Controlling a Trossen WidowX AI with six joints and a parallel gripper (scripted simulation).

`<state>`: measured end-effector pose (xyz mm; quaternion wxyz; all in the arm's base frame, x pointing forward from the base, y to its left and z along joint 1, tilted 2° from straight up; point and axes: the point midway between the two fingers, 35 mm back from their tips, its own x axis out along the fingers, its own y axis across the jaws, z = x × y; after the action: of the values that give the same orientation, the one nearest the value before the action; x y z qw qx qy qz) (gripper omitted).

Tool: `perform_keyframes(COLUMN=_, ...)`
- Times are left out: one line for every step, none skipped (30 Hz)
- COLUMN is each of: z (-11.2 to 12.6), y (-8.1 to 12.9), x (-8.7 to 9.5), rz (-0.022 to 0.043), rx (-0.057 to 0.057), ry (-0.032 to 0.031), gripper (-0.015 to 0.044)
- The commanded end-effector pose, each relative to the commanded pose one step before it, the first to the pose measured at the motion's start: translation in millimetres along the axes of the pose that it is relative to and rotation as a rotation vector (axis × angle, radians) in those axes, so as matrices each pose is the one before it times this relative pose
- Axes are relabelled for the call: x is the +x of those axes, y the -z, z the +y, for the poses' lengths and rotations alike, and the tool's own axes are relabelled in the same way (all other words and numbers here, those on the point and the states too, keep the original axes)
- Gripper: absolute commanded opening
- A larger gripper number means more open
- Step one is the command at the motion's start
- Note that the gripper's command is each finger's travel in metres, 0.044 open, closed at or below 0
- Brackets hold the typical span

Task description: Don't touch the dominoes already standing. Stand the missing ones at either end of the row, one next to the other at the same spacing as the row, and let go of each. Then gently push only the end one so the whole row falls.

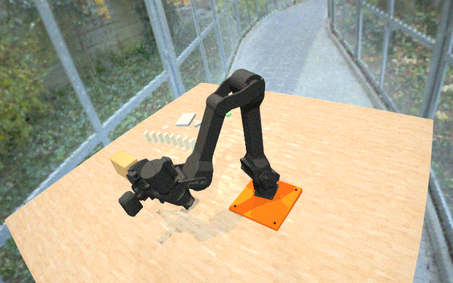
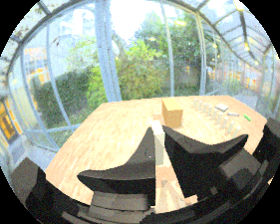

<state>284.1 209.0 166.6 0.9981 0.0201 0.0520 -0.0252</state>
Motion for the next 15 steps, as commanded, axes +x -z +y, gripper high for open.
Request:
perform_keyframes(z=-11.18, y=2.03, x=-8.55, rz=-0.02735, rx=0.0165, ry=0.02009, gripper=0.0027)
perform_keyframes(z=-1.42, y=-0.01, x=-1.13, rz=-0.00407, rx=0.0037, ry=0.00254, gripper=0.0027)
perform_keyframes(z=-0.48, y=-0.01, x=-0.38, rz=-0.00135, rx=0.0012, ry=0.00085, gripper=0.0027)
perform_keyframes(z=0.00, y=0.00, x=0.00, rz=0.00000, rx=0.0000, ry=0.00000, gripper=0.0027)
perform_keyframes(z=0.00, y=0.00, x=0.00, rz=0.00000, rx=0.0000, ry=0.00000, gripper=0.0027)
perform_keyframes(z=0.00, y=0.00, x=0.00, rz=0.00000, rx=0.0000, ry=0.00000, gripper=0.0027)
perform_keyframes(z=0.00, y=0.00, x=0.00, rz=0.00000, rx=0.0000, ry=0.00000, gripper=0.0027)
perform_keyframes(z=0.00, y=0.00, x=0.00, rz=0.00000, rx=0.0000, ry=0.00000, gripper=0.0027)
perform_keyframes(z=0.00, y=0.00, x=0.00, rz=0.00000, rx=0.0000, ry=0.00000, gripper=0.0027)
perform_keyframes(z=0.00, y=0.00, x=0.00, rz=0.00000, rx=0.0000, ry=0.00000, gripper=0.0027)
perform_keyframes(z=0.00, y=0.00, x=0.00, rz=0.00000, rx=0.0000, ry=0.00000, gripper=0.0027)
perform_keyframes(z=0.00, y=0.00, x=0.00, rz=0.00000, rx=0.0000, ry=0.00000, gripper=0.0027)
perform_keyframes(z=0.00, y=0.00, x=0.00, rz=0.00000, rx=0.0000, ry=0.00000, gripper=0.0027)
perform_keyframes(z=0.00, y=0.00, x=0.00, rz=0.00000, rx=0.0000, ry=0.00000, gripper=0.0027)
perform_keyframes(z=0.00, y=0.00, x=0.00, rz=0.00000, rx=0.0000, ry=0.00000, gripper=0.0027)
